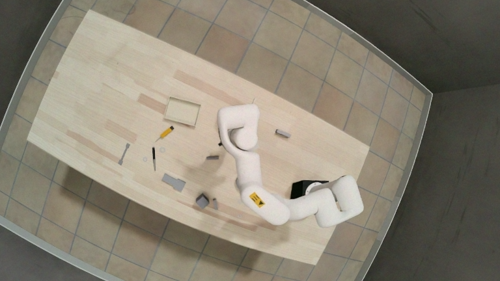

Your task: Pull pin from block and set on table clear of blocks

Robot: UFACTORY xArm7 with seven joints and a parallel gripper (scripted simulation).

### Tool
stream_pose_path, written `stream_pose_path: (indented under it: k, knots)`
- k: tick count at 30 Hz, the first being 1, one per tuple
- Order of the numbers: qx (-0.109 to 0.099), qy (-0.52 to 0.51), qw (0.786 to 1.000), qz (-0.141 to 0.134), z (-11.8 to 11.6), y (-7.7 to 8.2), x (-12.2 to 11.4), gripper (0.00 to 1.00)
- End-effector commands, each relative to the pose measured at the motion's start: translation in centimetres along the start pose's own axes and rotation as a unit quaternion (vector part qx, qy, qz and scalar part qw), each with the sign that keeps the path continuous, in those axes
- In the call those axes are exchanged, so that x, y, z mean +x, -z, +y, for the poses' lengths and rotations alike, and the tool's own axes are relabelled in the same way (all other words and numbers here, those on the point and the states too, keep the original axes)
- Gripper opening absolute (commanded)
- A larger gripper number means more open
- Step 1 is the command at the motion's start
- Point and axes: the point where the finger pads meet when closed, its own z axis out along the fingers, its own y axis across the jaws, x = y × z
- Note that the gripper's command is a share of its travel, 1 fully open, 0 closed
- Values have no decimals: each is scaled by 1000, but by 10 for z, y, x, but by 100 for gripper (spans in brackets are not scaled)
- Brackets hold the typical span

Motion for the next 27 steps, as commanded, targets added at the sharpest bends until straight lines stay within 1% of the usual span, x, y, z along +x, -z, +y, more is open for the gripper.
stream_pose_path:
  k: [1, 27]
  knots:
    - [0, -1, 1000, -1, 0, 1, -1, 66]
    - [13, -26, 999, 16, -13, -6, 3, 66]
